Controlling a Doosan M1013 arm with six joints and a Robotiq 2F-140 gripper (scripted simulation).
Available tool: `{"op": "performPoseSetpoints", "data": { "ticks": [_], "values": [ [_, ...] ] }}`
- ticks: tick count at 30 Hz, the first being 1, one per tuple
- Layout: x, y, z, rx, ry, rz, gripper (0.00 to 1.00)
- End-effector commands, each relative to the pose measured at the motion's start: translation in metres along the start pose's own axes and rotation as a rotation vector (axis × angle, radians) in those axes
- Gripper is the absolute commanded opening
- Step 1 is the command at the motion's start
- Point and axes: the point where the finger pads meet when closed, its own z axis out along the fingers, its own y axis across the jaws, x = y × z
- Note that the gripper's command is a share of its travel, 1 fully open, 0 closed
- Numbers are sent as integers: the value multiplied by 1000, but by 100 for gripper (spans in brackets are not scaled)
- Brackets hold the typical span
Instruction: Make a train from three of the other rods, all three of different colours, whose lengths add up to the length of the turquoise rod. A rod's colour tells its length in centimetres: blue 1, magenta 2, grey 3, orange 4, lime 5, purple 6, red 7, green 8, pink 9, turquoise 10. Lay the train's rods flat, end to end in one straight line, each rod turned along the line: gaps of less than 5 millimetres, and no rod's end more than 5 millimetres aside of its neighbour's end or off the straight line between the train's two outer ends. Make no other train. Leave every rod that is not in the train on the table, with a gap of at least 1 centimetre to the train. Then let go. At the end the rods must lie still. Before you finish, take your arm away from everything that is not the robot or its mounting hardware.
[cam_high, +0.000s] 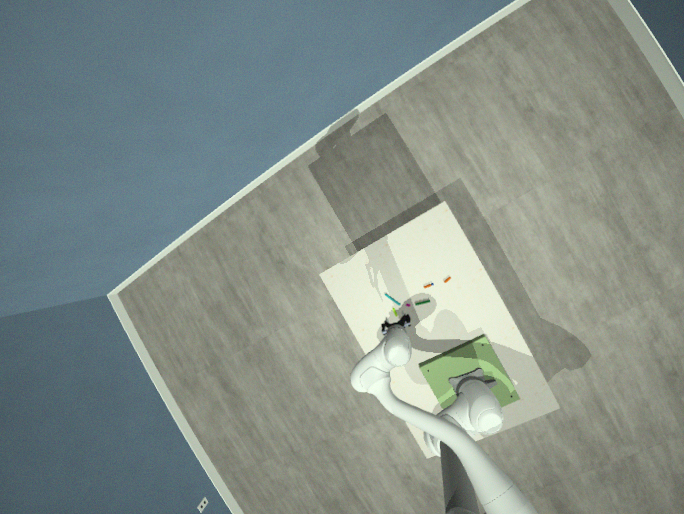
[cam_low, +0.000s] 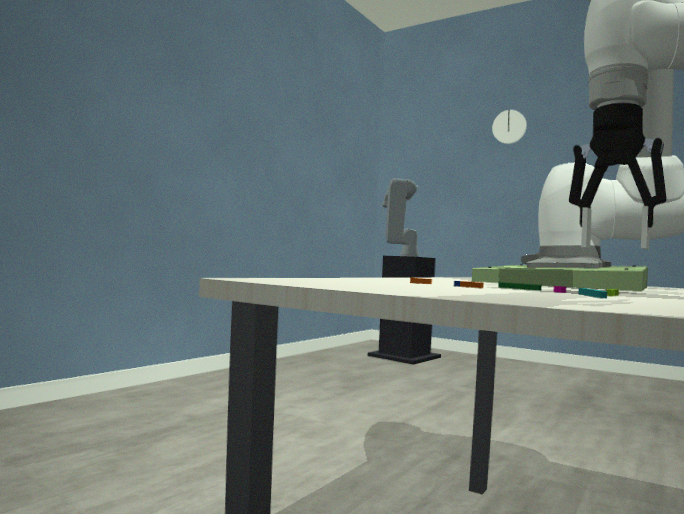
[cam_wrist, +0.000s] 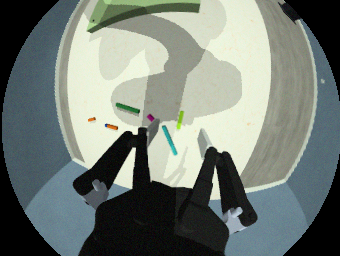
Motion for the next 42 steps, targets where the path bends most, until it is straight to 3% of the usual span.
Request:
{"op": "performPoseSetpoints", "data": {
  "ticks": [1,42],
  "values": [
    [0,0,0,0,0,0,15],
    [0,0,5,-1,0,-1,15]
  ]
}}
